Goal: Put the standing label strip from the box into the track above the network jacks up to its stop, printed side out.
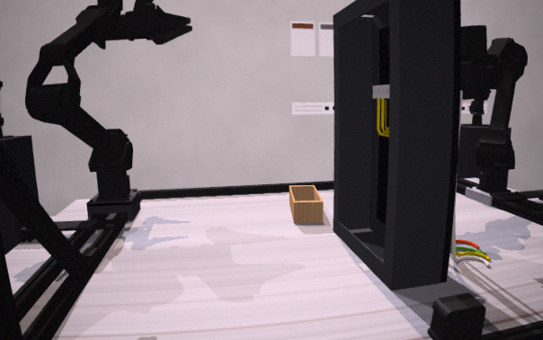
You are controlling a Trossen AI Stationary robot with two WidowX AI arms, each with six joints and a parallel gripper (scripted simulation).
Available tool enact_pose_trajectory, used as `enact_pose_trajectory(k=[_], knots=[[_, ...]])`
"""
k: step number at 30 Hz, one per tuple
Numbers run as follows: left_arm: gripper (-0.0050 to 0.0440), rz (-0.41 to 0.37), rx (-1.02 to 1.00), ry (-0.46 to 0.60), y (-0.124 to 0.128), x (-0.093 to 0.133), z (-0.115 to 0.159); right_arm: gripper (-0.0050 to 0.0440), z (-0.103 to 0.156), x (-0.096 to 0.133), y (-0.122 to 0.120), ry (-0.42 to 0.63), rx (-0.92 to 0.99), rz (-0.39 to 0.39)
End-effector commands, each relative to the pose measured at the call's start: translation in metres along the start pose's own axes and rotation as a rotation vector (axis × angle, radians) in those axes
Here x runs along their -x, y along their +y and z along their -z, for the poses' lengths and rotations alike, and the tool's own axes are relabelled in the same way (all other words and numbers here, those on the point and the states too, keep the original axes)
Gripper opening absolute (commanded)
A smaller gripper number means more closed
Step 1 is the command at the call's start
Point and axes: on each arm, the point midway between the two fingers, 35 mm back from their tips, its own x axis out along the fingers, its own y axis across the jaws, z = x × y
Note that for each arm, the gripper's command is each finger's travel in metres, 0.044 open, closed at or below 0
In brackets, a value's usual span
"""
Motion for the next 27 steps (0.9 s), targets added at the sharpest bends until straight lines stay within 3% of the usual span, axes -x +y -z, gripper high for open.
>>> enact_pose_trajectory(k=[1, 4, 7, 9, 24, 27], knots=[[0.044, 0.0, -0.001, 0.0, 0.0011, -0.0001, -0.0012, 0.044, -0.0107, 0.0186, -0.0011, -0.001, -0.018, 0.011], [0.044, 0.0, -0.001, 0.0, 0.0011, -0.0001, -0.0012, 0.044, -0.0127, 0.0217, -0.0006, -0.001, -0.019, 0.011], [0.044, 0.0, -0.001, 0.0, 0.0011, -0.0001, -0.0012, 0.0368, -0.0127, 0.0217, -0.0006, -0.001, -0.019, 0.011], [0.044, 0.0, -0.001, 0.0, 0.0011, -0.0001, -0.0012, 0.0368, -0.0127, 0.0217, -0.0006, -0.001, -0.019, 0.011], [0.044, 0.0, -0.001, 0.0, 0.0011, -0.0001, -0.0012, 0.0008, -0.0135, 0.0199, -0.0046, -0.002, -0.019, 0.017], [0.044, 0.0, -0.001, 0.0, 0.0011, -0.0001, -0.0012, 0.0, -0.0135, 0.0199, -0.0046, -0.002, -0.019, 0.017]])
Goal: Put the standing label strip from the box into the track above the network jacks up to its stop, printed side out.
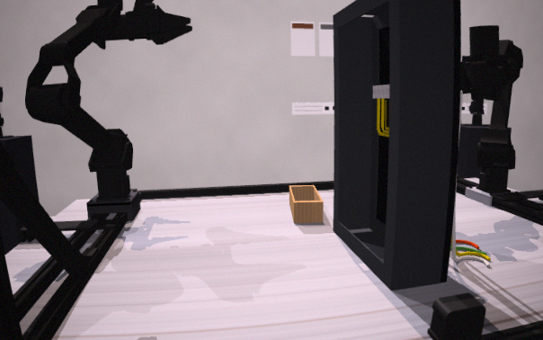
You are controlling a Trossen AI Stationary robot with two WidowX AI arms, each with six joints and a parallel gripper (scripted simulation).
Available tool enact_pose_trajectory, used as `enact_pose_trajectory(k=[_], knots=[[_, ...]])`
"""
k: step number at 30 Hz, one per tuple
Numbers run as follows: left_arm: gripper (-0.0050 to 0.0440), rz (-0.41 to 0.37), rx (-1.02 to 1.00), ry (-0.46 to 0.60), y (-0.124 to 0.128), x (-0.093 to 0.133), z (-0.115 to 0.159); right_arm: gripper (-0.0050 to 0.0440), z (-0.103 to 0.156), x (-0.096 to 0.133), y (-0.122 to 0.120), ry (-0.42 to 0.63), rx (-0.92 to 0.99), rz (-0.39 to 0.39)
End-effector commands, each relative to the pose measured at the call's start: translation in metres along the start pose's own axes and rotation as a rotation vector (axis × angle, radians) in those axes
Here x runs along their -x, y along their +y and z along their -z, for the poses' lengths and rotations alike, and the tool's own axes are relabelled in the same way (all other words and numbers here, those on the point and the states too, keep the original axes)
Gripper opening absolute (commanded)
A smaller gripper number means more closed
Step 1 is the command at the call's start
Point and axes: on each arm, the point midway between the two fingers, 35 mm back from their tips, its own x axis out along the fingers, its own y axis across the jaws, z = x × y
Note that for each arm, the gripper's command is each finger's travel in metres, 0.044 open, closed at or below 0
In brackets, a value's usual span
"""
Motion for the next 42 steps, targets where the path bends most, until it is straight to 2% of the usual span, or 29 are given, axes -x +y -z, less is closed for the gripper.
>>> enact_pose_trajectory(k=[1, 7, 12, 14, 17, 19, 22, 25, 31, 42], knots=[[0.044, 0.0, -0.001, 0.0, 0.001, 0.0, -0.001, 0.0, 0.0, 0.002, -0.006, 0.001, -0.012, 0.013], [0.044, 0.0, -0.001, 0.0, 0.001, 0.0, -0.001, 0.0, 0.004, 0.003, -0.002, 0.005, -0.011, 0.006], [0.044, 0.0, -0.001, 0.0, 0.001, 0.0, -0.001, 0.0, 0.037, 0.001, -0.002, 0.063, -0.001, 0.006], [0.044, 0.0, -0.001, 0.0, 0.001, 0.0, -0.001, -0.0001, 0.042, 0.001, -0.001, 0.072, -0.001, 0.006], [0.044, 0.0, -0.001, 0.0, 0.001, 0.0, -0.001, -0.0002, 0.042, 0.001, -0.002, 0.072, -0.002, 0.007], [0.044, 0.0, -0.001, 0.0, 0.001, 0.0, -0.001, -0.0003, 0.04, -0.009, -0.011, 0.071, -0.009, 0.02], [0.044, 0.0, -0.001, 0.0, 0.001, 0.0, -0.001, -0.0004, 0.042, -0.022, -0.012, 0.071, -0.008, 0.021], [0.044, 0.0, -0.001, 0.0, 0.001, 0.0, -0.001, -0.0005, 0.041, -0.023, -0.012, 0.071, -0.008, 0.02], [0.044, 0.0, -0.001, 0.0, 0.001, 0.0, -0.001, -0.005, 0.032, -0.025, -0.012, 0.071, -0.013, 0.02], [0.044, 0.0, -0.001, 0.0, 0.001, 0.0, -0.001, -0.005, 0.017, -0.026, -0.012, 0.071, -0.014, 0.019]])
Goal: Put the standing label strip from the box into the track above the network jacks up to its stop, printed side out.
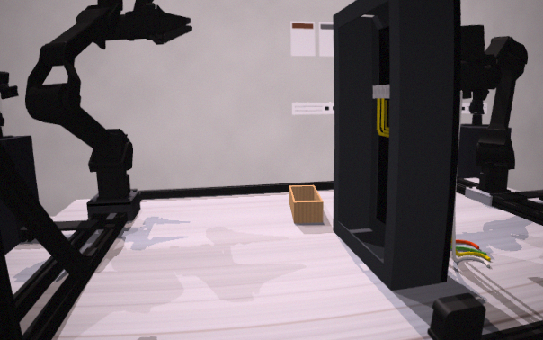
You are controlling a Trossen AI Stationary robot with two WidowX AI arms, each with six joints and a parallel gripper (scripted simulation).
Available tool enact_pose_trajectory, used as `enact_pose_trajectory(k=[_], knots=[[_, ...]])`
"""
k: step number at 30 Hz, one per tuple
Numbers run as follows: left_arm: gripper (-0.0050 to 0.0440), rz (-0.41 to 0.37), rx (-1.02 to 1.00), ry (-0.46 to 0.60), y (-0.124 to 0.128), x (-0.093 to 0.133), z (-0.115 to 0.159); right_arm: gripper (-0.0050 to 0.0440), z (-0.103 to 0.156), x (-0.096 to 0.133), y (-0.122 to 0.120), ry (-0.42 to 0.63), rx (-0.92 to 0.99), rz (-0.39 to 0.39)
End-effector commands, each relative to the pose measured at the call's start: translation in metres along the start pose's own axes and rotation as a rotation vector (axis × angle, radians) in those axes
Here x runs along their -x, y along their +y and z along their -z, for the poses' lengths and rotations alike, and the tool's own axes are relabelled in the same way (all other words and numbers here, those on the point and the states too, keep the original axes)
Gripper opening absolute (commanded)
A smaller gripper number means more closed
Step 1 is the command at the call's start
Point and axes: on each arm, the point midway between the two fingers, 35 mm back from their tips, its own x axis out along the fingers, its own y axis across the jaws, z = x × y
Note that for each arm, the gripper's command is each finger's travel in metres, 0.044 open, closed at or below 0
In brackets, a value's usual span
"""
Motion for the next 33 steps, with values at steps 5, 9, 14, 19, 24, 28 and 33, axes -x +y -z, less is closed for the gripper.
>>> enact_pose_trajectory(k=[5, 9, 14, 19, 24, 28, 33], knots=[[0.044, 0.0, -0.001, 0.0, 0.001, 0.0, -0.001, -0.005, -0.015, -0.001, -0.01, -0.001, -0.018, 0.017], [0.044, 0.0, -0.001, 0.0, 0.001, 0.0, -0.001, -0.005, -0.018, -0.001, -0.01, -0.001, -0.018, 0.017], [0.044, 0.0, -0.001, 0.0, 0.001, 0.0, -0.001, -0.005, -0.027, -0.001, -0.009, -0.001, -0.019, 0.017], [0.044, 0.0, -0.001, 0.0, 0.001, 0.0, -0.001, -0.005, -0.035, 0.0, -0.009, -0.001, -0.019, 0.017], [0.044, 0.0, -0.001, 0.0, 0.001, 0.0, -0.001, -0.005, -0.041, 0.001, -0.009, 0.001, -0.024, 0.017], [0.044, 0.0, -0.001, 0.0, 0.001, 0.0, -0.001, -0.005, -0.037, 0.002, -0.006, -0.003, -0.015, 0.012], [0.044, 0.0, -0.001, 0.0, 0.001, 0.0, -0.001, -0.005, -0.03, 0.003, -0.003, 0.0, -0.011, 0.008]])
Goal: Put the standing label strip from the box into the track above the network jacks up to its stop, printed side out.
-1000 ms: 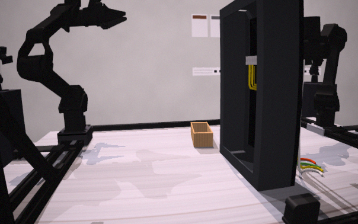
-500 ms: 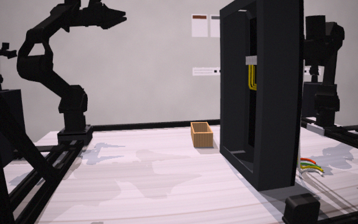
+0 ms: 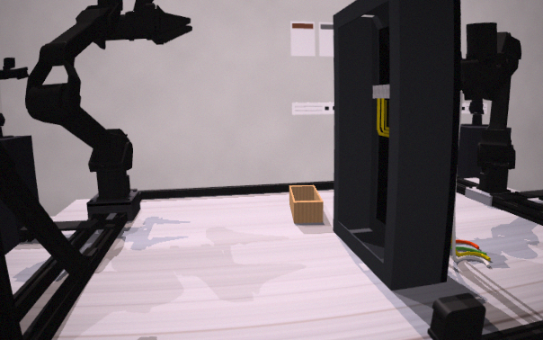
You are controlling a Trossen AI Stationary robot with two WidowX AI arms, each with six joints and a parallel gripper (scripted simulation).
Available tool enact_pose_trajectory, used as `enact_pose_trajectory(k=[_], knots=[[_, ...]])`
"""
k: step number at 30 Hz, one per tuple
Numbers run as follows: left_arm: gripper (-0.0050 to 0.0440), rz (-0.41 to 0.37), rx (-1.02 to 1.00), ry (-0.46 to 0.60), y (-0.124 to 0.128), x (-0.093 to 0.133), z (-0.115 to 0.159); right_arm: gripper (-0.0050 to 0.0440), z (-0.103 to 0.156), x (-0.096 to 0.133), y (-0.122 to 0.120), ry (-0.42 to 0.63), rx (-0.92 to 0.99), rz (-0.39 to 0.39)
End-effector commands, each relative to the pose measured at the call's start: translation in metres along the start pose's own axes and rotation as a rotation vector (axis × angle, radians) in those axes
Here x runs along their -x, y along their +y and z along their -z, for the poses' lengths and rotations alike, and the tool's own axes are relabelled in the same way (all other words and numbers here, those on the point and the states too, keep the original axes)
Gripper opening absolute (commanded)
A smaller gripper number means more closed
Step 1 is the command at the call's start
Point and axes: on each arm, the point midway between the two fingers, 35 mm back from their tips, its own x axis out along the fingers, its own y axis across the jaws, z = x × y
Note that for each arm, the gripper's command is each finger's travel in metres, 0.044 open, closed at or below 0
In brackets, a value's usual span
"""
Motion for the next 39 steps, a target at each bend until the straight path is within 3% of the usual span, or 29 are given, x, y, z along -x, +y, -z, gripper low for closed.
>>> enact_pose_trajectory(k=[1, 16, 36, 37, 39], knots=[[0.044, 0.0, -0.001, 0.0, 0.001, 0.0, -0.001, -0.005, 0.005, 0.003, -0.005, -0.002, -0.009, 0.011], [0.044, 0.0, -0.001, 0.0, 0.001, 0.0, -0.001, -0.005, 0.004, 0.018, -0.004, 0.0, -0.013, 0.01], [0.044, 0.0, -0.001, 0.0, 0.001, 0.0, -0.001, -0.005, 0.002, 0.016, -0.007, -0.001, -0.014, 0.015], [0.044, 0.0, -0.001, 0.0, 0.001, 0.0, -0.001, 0.0024, 0.002, 0.016, -0.008, -0.002, -0.013, 0.016], [0.044, 0.0, -0.001, 0.0, 0.001, 0.0, -0.001, 0.0072, 0.002, 0.016, -0.008, -0.002, -0.013, 0.016]])
